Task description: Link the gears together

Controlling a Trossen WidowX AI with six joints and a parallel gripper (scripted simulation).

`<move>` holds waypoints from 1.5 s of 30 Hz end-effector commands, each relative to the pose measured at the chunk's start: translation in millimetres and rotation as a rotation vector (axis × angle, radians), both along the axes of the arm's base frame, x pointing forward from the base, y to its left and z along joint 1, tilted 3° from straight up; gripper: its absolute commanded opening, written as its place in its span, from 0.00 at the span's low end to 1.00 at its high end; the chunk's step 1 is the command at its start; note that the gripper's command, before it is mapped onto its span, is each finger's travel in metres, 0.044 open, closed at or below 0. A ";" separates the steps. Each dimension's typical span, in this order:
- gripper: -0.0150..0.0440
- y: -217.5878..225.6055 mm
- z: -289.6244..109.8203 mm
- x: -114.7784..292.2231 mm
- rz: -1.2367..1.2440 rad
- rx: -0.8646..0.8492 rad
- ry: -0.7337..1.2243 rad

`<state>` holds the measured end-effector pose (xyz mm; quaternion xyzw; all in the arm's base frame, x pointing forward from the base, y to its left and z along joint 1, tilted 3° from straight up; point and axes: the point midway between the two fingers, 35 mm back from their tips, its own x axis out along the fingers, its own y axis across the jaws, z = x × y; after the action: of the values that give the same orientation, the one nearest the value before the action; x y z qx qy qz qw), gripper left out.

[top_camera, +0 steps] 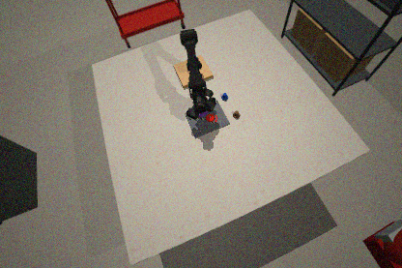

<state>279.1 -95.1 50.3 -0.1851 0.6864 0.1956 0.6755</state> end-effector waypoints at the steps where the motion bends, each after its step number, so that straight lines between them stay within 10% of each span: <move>1: 0.25 -1.2 -0.9 0.1 -0.020 -0.006 0.001; 32: 0.25 -0.2 -8.1 0.7 0.181 -0.002 -0.001; 37: 0.48 0.3 -4.3 0.8 0.139 -0.003 -0.001; 45: 0.49 0.1 13.3 2.1 0.124 -0.003 -0.001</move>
<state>277.8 -94.0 50.0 -0.2290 0.6762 0.2427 0.6569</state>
